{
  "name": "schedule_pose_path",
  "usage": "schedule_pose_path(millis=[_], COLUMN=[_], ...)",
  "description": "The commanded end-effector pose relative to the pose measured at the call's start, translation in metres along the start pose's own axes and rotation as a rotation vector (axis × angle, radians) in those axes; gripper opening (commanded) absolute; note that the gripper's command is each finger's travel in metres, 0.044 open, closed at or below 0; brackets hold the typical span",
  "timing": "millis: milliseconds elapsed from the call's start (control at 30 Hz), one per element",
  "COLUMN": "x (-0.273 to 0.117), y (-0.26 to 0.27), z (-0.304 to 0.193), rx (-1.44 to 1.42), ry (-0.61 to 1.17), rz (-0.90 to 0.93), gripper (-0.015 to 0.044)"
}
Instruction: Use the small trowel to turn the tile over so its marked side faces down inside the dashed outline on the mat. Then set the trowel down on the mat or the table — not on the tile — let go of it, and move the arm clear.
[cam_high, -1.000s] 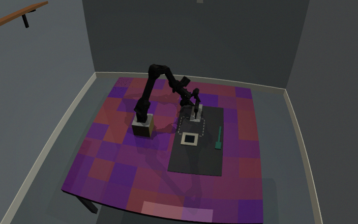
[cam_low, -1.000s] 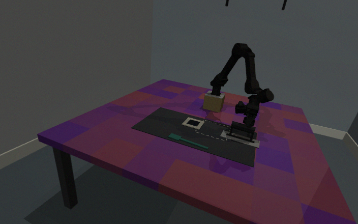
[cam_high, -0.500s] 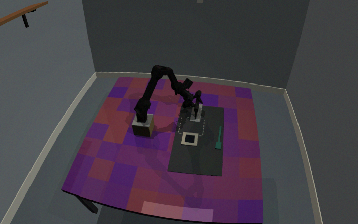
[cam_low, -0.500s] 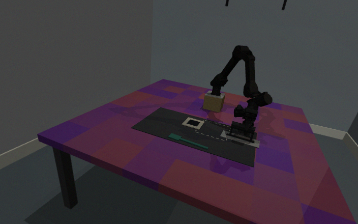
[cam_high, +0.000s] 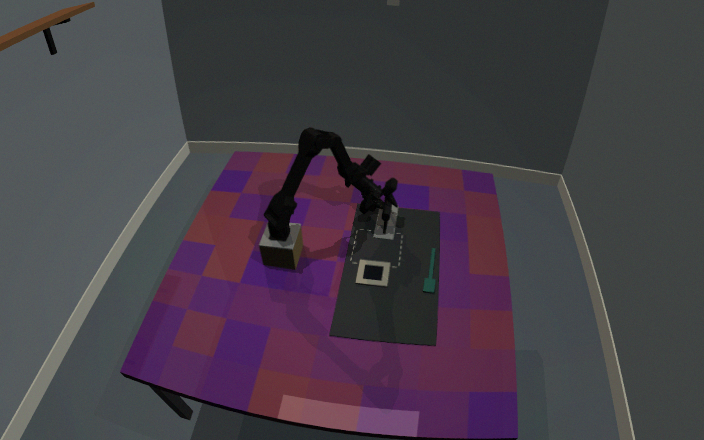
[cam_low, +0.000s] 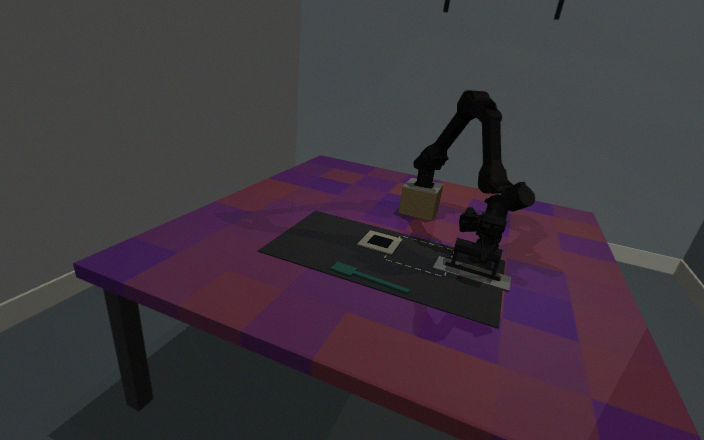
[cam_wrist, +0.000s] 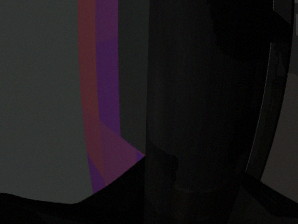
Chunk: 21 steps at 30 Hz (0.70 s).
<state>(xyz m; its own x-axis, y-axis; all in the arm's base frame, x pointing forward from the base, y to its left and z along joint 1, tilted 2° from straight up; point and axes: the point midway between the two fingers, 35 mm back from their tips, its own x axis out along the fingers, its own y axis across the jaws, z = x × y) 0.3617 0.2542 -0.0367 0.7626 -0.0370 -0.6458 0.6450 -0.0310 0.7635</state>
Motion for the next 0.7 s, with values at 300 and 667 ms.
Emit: schedule_pose_path(millis=[300, 667], x=[0.001, -0.014], y=[0.000, 0.019], z=[-0.001, -0.002], rx=[-0.001, -0.001], ry=[0.003, 0.002], rz=[0.000, 0.000], gripper=[0.0029, 0.0000])
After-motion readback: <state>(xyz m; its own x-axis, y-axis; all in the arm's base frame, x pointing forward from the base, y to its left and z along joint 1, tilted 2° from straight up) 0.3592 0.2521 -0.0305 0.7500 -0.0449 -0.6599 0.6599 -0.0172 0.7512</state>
